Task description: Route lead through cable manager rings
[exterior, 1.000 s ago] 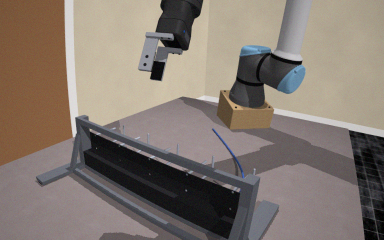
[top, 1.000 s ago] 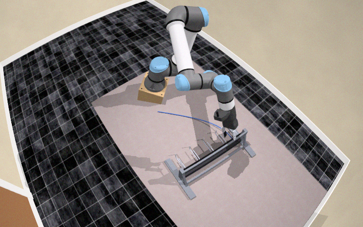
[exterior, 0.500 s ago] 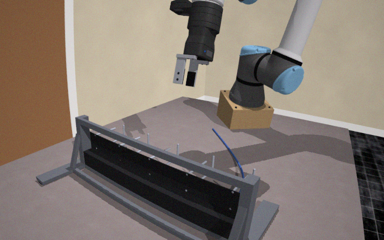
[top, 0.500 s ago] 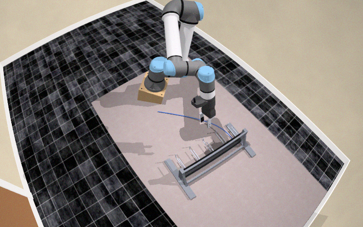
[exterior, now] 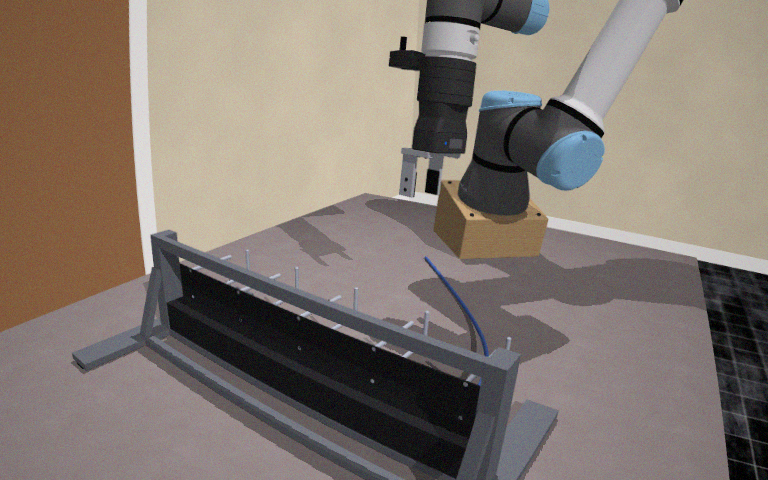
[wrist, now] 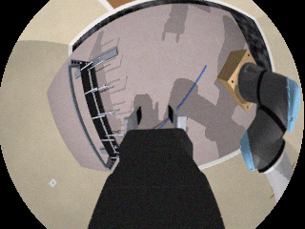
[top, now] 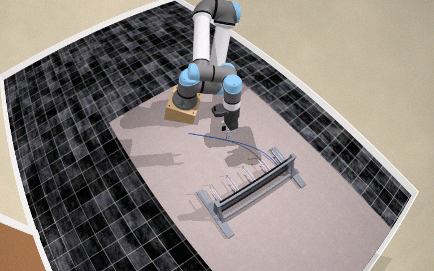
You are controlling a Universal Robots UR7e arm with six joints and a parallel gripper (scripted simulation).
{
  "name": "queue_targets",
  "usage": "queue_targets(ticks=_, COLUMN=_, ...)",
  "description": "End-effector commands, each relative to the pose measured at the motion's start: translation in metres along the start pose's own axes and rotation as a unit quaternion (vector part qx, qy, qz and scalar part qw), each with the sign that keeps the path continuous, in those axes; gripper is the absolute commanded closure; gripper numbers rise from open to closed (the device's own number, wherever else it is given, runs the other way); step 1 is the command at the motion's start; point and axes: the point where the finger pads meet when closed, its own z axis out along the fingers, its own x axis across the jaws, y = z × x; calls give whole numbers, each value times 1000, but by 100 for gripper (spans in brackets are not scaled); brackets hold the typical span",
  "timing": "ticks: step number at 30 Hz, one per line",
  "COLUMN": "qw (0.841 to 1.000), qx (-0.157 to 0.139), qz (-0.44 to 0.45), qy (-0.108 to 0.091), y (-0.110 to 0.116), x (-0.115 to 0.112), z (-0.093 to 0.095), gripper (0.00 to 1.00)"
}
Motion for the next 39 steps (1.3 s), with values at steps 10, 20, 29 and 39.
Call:
queue_targets(ticks=10, qw=998, qx=8, qz=55, qy=39, y=-8, x=67, z=26, gripper=0)
queue_targets(ticks=20, qw=997, qx=8, qz=61, qy=44, y=-8, x=74, z=29, gripper=0)
queue_targets(ticks=29, qw=997, qx=8, qz=61, qy=44, y=-8, x=74, z=29, gripper=100)
queue_targets(ticks=39, qw=997, qx=8, qz=61, qy=44, y=-8, x=74, z=29, gripper=100)
